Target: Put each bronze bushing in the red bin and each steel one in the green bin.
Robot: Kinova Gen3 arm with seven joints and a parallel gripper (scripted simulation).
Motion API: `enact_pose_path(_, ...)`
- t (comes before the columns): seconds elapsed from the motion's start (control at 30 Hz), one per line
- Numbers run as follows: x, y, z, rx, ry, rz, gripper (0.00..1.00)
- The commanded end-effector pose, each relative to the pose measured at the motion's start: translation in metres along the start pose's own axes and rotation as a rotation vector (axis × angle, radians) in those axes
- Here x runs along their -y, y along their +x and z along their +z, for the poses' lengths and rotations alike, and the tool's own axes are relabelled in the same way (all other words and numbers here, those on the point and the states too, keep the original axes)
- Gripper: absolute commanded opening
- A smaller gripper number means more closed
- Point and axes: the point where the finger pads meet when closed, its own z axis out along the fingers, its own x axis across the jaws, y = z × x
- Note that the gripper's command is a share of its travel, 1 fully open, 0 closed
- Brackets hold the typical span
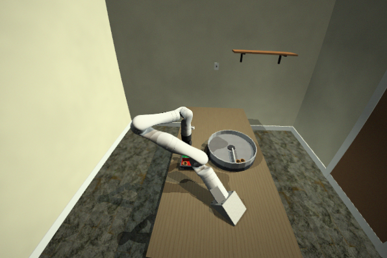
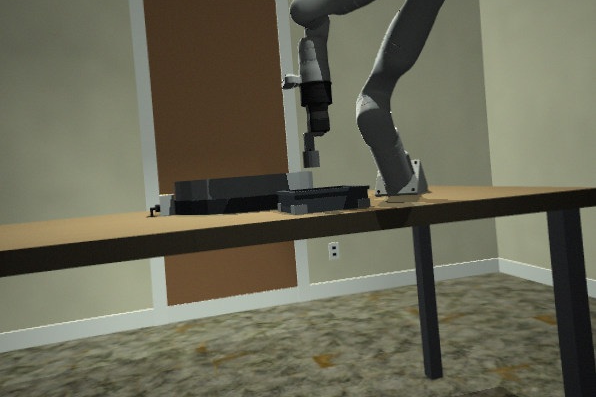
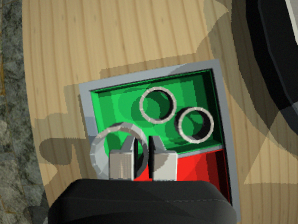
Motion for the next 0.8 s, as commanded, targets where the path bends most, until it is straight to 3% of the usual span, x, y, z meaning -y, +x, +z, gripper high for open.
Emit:
enact_pose_path(0.0,-0.001,0.001,0.001,0.001,-0.002,0.003,0.00)
enact_pose_path(0.2,-0.001,0.001,0.024,0.001,-0.002,0.003,0.00)
enact_pose_path(0.3,-0.001,0.001,0.024,0.001,-0.002,0.003,0.00)
enact_pose_path(0.47,-0.001,0.000,0.047,0.001,-0.002,0.003,0.00)
enact_pose_path(0.77,-0.001,0.000,0.047,0.001,-0.002,0.003,0.00)
